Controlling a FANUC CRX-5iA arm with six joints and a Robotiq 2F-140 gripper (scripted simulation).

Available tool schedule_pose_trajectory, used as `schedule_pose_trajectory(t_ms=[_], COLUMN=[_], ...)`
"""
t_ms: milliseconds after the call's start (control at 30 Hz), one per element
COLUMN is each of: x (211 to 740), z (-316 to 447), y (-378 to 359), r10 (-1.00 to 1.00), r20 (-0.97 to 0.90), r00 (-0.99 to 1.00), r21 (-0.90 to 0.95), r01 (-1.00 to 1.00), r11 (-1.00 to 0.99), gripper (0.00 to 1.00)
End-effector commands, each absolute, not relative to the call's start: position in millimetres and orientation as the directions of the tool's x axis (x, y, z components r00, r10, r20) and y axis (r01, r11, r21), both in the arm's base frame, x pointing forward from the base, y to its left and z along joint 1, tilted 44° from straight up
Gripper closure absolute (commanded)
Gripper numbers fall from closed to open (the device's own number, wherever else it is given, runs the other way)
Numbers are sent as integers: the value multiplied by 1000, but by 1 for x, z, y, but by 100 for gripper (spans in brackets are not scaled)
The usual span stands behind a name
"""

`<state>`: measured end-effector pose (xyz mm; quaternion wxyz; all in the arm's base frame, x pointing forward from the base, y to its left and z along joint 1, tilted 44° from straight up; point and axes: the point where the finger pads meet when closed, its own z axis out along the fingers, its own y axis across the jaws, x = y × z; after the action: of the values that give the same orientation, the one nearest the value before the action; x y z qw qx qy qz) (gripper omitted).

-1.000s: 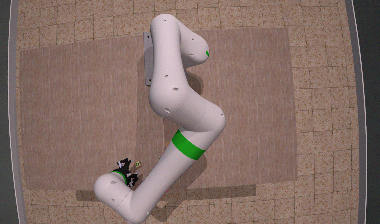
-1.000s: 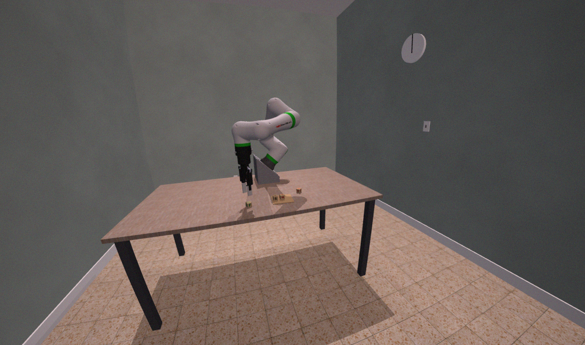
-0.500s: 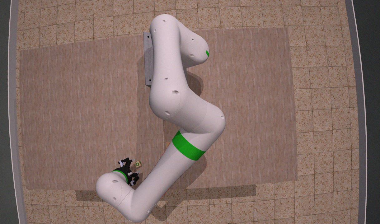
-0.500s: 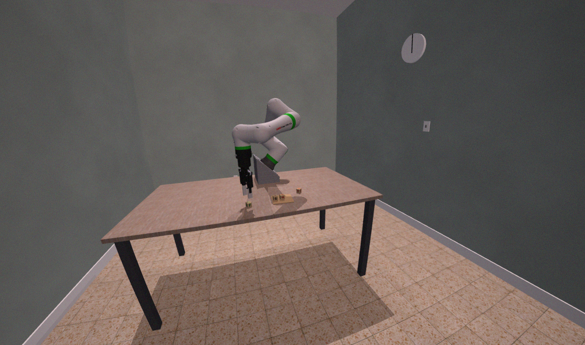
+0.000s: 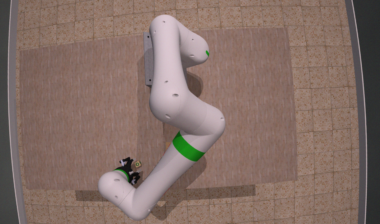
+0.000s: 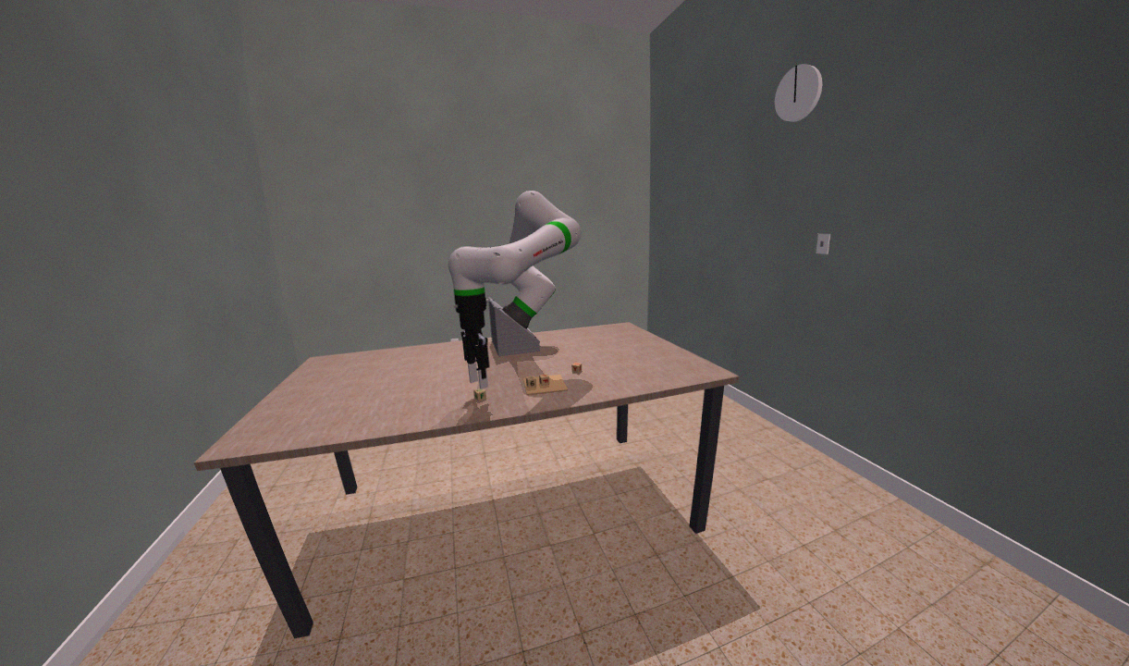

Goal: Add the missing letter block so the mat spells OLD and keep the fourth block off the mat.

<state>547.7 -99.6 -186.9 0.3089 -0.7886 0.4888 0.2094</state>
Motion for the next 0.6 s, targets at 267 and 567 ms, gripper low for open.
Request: schedule_pose_trajectory(t_ms=[267, 567], x=[548, 548], z=[-192, -194], y=[-95, -93], r10=[-642, -642], r20=[-632, -632], r00=[435, 435], r21=[-283, -283], r01=[-900, -900], r11=[-331, -331], gripper=[60, 60])
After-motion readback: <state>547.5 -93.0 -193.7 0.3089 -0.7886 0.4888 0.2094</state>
